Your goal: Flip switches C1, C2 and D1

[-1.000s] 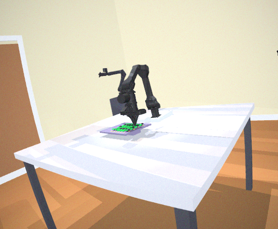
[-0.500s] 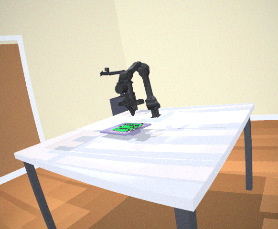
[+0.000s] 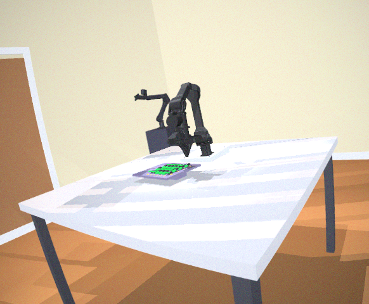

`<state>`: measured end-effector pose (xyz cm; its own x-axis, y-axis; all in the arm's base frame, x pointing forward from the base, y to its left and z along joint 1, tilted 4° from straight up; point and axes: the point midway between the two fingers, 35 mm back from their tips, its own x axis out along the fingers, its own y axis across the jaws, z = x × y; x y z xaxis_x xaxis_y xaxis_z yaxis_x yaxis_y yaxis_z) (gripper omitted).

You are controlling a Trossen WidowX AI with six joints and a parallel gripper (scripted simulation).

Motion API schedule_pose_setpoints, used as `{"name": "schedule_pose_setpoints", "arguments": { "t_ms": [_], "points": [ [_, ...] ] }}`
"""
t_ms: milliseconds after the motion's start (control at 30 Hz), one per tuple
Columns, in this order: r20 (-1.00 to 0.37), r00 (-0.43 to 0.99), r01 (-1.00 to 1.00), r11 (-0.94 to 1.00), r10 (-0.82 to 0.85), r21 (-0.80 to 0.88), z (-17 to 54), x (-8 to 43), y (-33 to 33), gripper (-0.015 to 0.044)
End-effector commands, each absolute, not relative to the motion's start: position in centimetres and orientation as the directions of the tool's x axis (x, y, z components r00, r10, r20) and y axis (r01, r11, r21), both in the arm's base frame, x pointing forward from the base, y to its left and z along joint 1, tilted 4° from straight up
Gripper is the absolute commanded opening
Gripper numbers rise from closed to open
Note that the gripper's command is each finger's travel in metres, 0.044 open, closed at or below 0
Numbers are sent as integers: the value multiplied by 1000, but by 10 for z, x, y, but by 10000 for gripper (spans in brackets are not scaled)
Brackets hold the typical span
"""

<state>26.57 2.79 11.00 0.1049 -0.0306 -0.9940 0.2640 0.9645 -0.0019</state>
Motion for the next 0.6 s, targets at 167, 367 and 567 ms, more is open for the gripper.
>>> {"name": "schedule_pose_setpoints", "arguments": {
  "t_ms": [167, 367, 567],
  "points": [
    [-992, 117, 269, 963, -35, -3, 93, 267, 28, 0],
    [-992, 117, 269, 963, -35, -3, 89, 267, 28, 0],
    [-992, 117, 269, 963, -36, -3, 80, 268, 27, 0]
  ]
}}
